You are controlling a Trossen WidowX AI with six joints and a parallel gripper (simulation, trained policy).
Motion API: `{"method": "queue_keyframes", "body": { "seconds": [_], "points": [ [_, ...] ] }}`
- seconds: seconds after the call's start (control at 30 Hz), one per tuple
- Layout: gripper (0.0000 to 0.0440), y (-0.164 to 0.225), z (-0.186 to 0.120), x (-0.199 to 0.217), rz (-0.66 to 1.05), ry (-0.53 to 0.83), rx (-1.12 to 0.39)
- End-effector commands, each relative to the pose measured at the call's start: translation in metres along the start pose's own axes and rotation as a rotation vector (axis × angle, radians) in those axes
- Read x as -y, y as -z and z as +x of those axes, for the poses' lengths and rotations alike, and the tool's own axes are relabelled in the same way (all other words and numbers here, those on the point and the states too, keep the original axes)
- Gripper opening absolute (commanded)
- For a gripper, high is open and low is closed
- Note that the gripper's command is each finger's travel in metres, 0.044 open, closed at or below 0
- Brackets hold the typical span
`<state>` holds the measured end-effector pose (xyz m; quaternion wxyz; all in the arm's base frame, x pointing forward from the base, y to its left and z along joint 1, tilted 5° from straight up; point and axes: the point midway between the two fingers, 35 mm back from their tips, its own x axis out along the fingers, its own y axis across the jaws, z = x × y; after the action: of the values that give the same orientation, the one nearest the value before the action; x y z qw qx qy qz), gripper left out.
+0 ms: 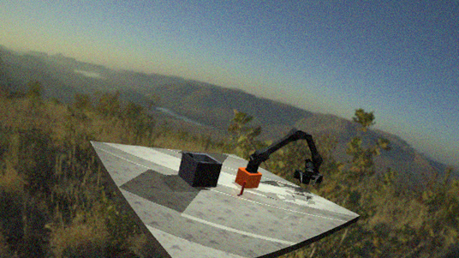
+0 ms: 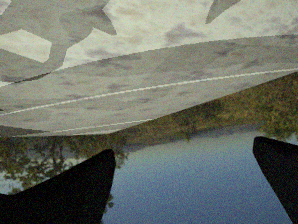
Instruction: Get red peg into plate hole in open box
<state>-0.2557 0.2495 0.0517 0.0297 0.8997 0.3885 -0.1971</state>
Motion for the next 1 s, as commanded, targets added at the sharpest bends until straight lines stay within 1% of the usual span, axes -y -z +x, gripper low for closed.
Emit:
{"method": "queue_keyframes", "body": {
  "seconds": [0.0,0.03,0.07,0.53,0.97],
  "points": [
    [0.0419,0.003,0.003,0.000,0.034,-0.007,-0.001],
    [0.0436,0.006,0.005,-0.001,0.068,-0.015,-0.002],
    [0.0440,0.009,0.009,-0.002,0.102,-0.025,-0.002],
    [0.0440,0.053,0.058,-0.025,0.549,-0.224,-0.018],
    [0.0440,0.088,0.098,-0.055,0.954,-0.421,-0.081]
  ]
}}
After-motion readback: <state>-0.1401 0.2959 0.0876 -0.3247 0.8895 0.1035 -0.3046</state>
